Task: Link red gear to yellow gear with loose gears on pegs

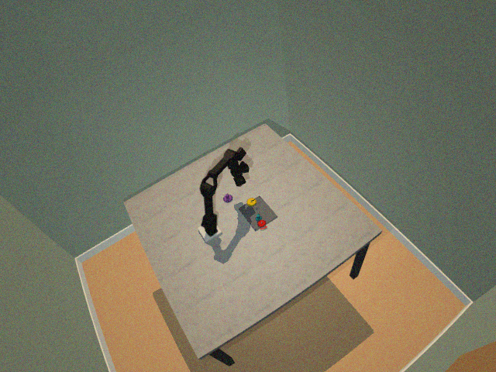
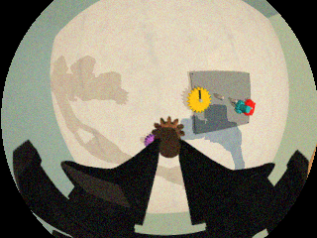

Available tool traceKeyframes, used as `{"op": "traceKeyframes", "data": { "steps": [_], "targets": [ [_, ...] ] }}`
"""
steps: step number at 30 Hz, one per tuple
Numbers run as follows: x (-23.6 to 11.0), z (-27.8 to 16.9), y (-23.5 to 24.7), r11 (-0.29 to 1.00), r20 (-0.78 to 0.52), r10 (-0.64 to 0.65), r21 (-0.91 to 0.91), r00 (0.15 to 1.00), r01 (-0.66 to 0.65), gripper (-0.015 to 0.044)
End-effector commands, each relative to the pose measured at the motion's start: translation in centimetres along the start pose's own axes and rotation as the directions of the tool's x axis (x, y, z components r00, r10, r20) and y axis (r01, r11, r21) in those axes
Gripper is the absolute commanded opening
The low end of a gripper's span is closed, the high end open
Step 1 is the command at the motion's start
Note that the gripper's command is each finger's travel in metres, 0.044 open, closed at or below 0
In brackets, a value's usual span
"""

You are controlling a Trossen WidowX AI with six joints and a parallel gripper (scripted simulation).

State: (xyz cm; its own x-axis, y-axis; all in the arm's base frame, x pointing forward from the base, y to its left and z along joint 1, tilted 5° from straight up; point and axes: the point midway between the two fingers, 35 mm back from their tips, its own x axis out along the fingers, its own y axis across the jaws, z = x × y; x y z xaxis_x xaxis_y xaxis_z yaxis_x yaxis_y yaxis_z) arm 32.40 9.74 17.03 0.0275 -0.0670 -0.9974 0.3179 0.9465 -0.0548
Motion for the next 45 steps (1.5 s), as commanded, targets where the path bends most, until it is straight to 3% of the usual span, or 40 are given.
{"op": "traceKeyframes", "data": {
  "steps": [1, 45],
  "targets": [
    [0.3, 0.4, -0.8, 1.000, -0.002, 0.004, -0.004, 1.000, -0.004, 0.0000],
    [4.0, 4.2, -11.0, 1.000, 0.006, -0.019, 0.012, 1.000, 0.019, 0.0000]
  ]
}}
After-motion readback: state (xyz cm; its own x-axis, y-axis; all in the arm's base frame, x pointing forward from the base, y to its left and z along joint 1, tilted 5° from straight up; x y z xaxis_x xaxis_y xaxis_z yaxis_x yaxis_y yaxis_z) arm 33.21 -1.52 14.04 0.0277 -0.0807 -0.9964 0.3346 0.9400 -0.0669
